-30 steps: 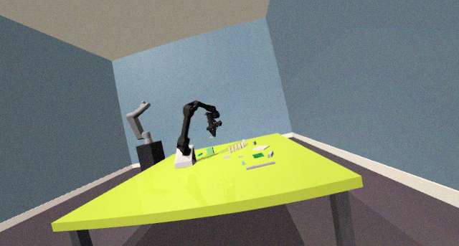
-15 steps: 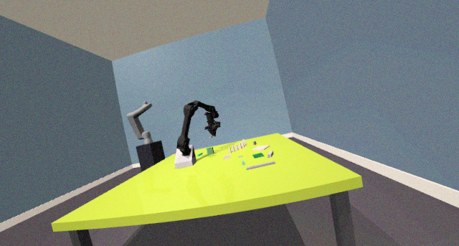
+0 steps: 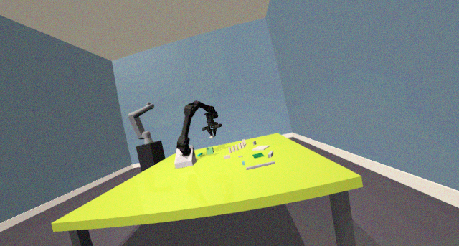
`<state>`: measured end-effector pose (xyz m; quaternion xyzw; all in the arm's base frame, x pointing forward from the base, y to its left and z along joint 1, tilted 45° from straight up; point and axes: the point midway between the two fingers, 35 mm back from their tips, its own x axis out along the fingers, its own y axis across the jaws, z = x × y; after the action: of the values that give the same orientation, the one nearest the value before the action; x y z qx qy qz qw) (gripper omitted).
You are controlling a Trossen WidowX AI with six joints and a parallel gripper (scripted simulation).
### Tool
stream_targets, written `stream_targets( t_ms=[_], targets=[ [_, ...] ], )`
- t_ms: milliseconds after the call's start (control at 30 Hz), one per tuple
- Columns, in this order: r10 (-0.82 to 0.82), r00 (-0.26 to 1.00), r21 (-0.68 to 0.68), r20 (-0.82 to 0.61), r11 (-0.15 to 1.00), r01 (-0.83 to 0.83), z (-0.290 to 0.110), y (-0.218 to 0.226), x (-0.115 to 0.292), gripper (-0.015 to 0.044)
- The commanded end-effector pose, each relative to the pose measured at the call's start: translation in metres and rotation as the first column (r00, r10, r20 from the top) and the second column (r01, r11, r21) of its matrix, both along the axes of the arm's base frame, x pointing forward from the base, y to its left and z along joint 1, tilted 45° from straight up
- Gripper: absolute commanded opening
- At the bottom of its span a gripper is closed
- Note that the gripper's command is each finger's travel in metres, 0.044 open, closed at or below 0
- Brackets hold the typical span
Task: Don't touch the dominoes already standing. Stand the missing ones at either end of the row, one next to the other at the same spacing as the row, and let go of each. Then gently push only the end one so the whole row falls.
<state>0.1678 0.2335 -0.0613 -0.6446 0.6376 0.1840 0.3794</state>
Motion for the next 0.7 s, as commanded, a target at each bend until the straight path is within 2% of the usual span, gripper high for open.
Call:
stream_targets(
  t_ms=[0,667],
  targets=[
    [0.017,1.0,-0.007,-0.024,1.0,-0.017,-0.002,0.0,-0.001,0.0107],
    [-0.071,0.988,0.299,-0.138,0.948,0.11,-0.052,-0.014,0.001,0.0107]
  ],
)
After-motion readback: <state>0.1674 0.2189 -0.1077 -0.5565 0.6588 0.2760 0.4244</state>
